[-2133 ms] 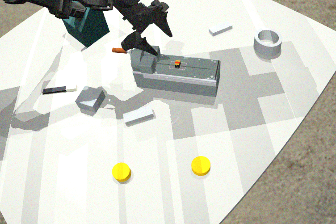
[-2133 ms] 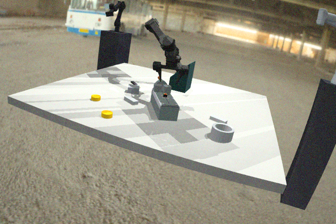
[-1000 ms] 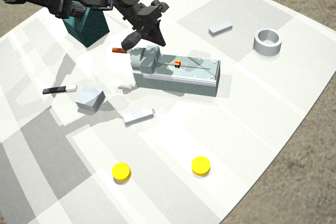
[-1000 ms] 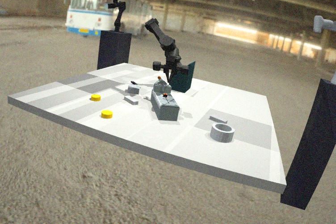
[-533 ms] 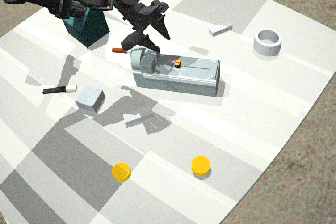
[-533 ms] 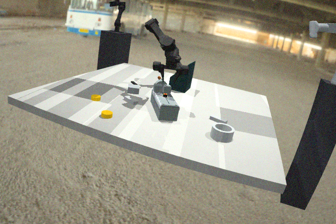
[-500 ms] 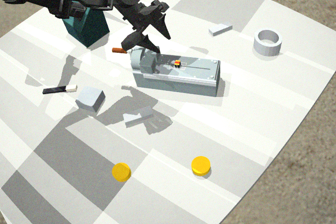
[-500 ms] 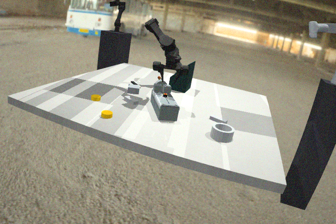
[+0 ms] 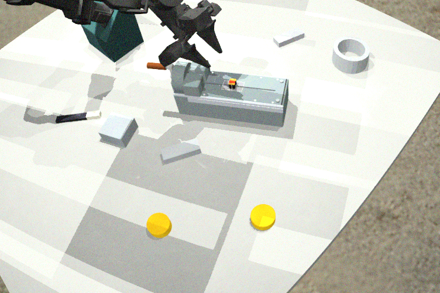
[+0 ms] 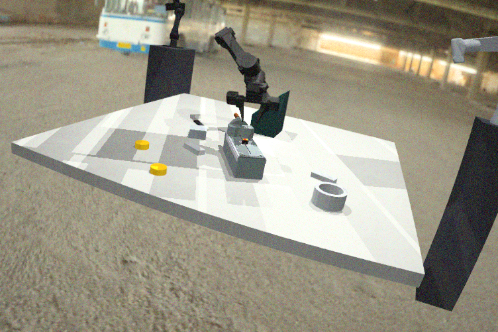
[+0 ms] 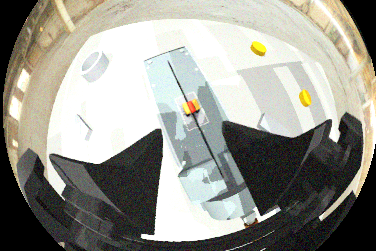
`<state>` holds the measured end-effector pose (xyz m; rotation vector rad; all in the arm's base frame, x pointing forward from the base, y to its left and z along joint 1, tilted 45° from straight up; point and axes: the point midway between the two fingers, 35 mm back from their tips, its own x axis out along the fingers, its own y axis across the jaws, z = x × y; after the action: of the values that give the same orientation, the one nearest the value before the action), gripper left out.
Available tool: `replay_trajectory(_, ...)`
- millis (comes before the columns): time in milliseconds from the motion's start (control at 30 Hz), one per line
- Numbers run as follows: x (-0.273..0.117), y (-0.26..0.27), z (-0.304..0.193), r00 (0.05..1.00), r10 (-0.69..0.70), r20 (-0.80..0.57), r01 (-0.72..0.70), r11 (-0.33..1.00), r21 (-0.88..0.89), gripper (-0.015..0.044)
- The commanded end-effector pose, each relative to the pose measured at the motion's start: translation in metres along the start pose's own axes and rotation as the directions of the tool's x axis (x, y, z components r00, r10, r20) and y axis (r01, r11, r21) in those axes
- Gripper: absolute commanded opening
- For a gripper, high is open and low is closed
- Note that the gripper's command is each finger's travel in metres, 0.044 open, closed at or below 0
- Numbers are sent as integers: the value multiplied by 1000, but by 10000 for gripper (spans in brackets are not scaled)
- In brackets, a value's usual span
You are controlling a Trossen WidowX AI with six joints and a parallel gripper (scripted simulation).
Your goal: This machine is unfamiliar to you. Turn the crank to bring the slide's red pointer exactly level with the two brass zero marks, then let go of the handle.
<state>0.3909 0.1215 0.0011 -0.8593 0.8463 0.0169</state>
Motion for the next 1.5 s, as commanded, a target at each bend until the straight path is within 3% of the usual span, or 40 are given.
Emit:
replay_trajectory(0, 0, 0, 0, 1000, 1, 0, -1, 1000, 0, 125)
replay_trajectory(167, 0, 0, 0, 1000, 1, 0, -1, 1000, 0, 0)
replay_trajectory(833, 0, 0, 0, 1000, 1, 0, -1, 1000, 0, 0)
replay_trajectory(1367, 0, 0, 0, 1000, 1, 0, -1, 1000, 0, 420)
replay_trajectory(1433, 0, 0, 0, 1000, 1, 0, -1, 1000, 0, 440)
replay_trajectory(1467, 0, 0, 0, 1000, 1, 0, -1, 1000, 0, 414)
